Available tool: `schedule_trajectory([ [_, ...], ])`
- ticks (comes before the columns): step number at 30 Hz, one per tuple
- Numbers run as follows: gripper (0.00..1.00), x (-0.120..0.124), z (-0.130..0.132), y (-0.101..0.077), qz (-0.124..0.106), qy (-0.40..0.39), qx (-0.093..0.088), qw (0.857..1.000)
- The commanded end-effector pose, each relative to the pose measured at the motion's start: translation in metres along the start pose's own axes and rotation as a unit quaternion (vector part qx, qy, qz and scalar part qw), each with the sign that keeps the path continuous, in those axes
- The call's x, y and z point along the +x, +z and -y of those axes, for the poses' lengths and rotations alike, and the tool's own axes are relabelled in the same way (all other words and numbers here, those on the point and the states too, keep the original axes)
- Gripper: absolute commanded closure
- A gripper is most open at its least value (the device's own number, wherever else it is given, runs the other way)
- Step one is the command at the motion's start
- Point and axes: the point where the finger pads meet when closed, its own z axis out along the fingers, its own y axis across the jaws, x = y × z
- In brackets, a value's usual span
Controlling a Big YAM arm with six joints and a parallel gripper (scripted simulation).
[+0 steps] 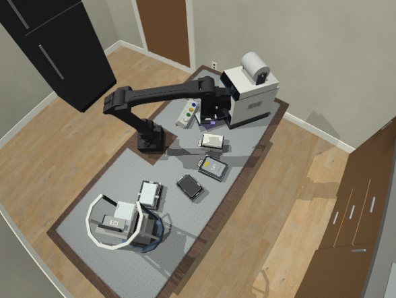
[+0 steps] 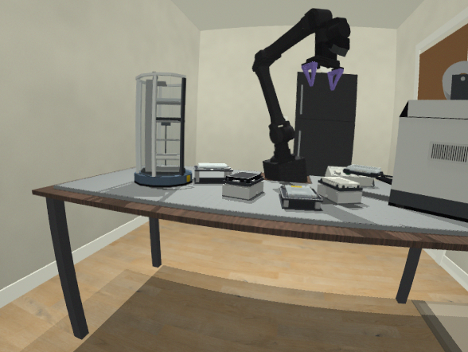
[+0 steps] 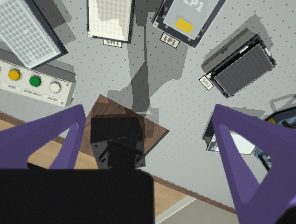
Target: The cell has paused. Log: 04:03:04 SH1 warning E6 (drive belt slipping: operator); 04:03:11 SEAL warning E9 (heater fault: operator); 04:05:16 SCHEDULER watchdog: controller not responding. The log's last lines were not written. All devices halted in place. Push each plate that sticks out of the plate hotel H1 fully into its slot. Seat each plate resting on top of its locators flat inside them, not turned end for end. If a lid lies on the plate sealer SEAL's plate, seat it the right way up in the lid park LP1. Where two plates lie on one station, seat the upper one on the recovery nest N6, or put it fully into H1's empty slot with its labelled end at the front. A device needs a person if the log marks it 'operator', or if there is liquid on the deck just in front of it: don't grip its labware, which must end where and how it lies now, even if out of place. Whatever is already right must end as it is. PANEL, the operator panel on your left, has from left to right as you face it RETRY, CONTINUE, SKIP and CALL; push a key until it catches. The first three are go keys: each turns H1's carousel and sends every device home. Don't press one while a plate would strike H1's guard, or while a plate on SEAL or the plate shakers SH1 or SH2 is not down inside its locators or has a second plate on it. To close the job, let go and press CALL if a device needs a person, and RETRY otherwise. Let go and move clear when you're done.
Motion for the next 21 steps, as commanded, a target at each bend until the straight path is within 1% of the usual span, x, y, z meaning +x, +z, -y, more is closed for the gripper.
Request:
schedule_trajectory([
  [1,0.0,-0.007,-0.011,-0.01,0.007,-0.028,0.0,1.0],
  [4,0.0,-0.009,-0.014,-0.011,0.009,-0.027,-0.001,1.0],
  [5,0.0,-0.005,-0.014,-0.023,0.024,-0.013,-0.002,1.0],
  [7,0.0,-0.014,-0.023,-0.018,0.017,-0.014,-0.002,1.0],
  [19,0.0,-0.022,-0.063,-0.019,0.019,-0.014,-0.005,1.0],
  [21,0.0,-0.022,-0.063,-0.019,0.019,-0.014,-0.005,1.0],
])
